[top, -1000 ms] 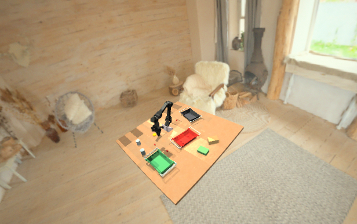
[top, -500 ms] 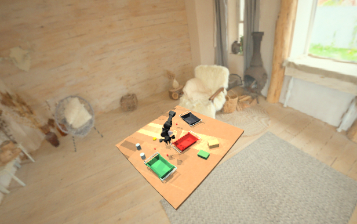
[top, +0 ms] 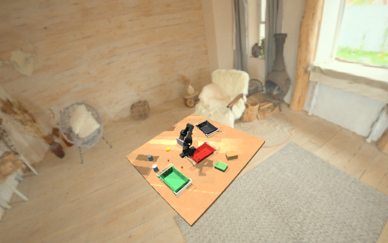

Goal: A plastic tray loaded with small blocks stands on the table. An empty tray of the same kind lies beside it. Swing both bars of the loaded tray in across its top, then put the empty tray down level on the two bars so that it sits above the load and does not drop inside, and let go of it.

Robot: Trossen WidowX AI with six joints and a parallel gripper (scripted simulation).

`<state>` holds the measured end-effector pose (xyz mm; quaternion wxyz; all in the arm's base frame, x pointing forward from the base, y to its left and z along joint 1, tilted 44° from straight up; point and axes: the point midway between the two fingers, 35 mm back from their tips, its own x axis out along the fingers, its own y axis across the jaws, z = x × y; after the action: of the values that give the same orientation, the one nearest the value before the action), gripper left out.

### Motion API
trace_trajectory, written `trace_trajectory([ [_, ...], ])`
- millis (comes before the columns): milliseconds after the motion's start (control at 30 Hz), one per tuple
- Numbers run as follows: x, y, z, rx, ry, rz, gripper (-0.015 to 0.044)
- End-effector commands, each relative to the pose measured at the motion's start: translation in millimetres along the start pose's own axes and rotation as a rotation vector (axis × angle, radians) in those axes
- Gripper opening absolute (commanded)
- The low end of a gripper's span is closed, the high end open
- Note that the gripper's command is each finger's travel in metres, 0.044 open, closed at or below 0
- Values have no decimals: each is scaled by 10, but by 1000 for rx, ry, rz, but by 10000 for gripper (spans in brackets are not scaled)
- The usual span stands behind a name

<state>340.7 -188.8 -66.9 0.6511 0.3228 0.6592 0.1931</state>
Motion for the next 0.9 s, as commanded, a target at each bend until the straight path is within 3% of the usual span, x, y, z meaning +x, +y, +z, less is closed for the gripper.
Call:
trace_trajectory([
  [0,70,-5,15,-12,3,-2,85],
  [467,576,2,8,-13,3,0,85],
  [867,335,134,7,-12,4,0,85],
])
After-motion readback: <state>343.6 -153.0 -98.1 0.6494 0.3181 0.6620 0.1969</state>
